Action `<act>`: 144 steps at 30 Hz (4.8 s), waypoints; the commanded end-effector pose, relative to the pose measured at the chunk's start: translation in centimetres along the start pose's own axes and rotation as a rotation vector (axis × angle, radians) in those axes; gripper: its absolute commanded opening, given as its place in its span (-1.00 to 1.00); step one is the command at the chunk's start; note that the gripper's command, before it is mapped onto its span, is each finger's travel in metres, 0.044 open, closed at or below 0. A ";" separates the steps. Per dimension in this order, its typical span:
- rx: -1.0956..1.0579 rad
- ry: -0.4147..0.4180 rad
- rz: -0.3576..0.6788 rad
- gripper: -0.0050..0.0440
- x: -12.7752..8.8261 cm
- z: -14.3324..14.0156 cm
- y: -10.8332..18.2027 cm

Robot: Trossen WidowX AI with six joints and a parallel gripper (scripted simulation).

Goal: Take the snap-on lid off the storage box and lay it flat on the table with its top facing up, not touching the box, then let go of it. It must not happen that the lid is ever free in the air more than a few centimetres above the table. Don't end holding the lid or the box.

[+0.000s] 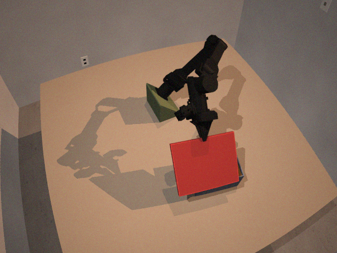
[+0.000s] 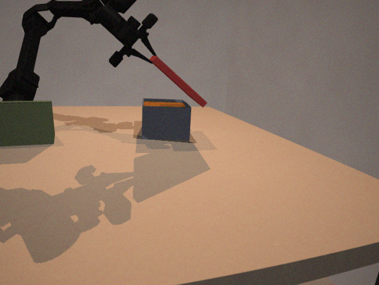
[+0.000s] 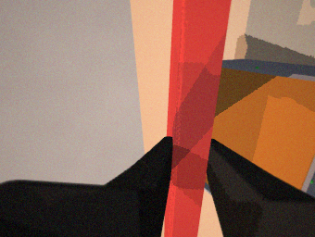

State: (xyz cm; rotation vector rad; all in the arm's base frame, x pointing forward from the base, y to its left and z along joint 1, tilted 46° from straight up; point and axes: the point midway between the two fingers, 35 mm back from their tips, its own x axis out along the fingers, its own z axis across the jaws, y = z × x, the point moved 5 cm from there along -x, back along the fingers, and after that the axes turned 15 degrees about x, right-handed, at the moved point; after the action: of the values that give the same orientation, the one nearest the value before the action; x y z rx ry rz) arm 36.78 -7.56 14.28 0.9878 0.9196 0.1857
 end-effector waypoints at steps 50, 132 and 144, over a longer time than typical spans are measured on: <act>0.003 -0.003 0.001 -1.00 -0.8 2.2 -10.7; 0.003 -0.003 0.001 -1.00 -2.0 5.3 -26.4; 0.003 -0.003 0.001 -1.00 -2.2 5.9 -29.1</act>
State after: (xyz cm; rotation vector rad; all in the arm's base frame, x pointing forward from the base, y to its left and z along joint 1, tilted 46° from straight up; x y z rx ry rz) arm 32.28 -28.14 -5.51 0.9942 0.9283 0.1805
